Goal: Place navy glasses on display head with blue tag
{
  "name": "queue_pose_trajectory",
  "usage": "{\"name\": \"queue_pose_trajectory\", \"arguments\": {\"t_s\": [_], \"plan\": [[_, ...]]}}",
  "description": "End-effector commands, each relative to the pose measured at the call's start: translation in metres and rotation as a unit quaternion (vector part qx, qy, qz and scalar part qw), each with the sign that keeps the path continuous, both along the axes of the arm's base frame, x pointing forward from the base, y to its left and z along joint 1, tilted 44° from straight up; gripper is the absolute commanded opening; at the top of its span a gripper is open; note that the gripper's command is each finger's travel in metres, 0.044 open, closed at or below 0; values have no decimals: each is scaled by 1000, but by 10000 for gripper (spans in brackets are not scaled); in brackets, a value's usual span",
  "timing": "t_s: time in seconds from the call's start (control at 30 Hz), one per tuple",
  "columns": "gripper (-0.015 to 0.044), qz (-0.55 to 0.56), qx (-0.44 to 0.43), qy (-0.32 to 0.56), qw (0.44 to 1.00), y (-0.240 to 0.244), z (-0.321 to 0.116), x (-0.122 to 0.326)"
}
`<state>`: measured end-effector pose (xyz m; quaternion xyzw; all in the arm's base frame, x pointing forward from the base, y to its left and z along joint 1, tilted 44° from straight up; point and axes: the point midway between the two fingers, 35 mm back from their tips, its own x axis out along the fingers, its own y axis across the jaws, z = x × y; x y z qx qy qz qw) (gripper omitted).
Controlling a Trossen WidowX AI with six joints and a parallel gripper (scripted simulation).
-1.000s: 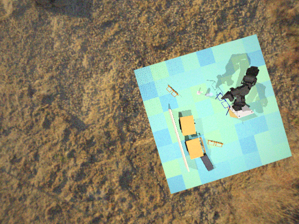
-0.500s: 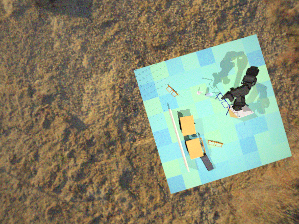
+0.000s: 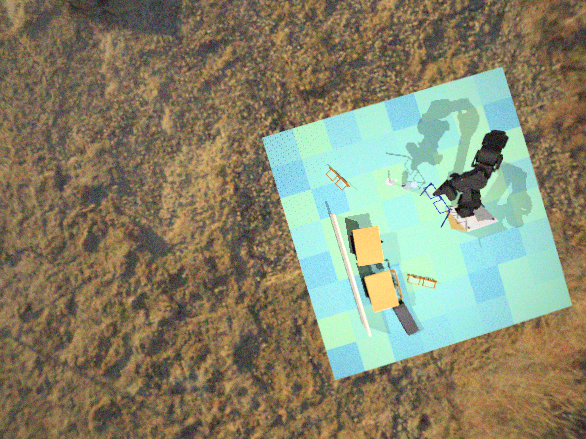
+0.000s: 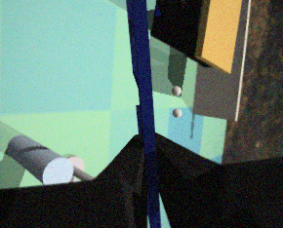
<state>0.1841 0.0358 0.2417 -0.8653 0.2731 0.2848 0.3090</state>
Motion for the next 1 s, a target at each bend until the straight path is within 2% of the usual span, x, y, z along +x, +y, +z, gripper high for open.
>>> {"name": "queue_pose_trajectory", "arguments": {"t_s": [0.0,0.97], "plan": [[0,-19,6,14,1000,8,-5,7],[0,-187,7,95,978,53,-69,49]]}}
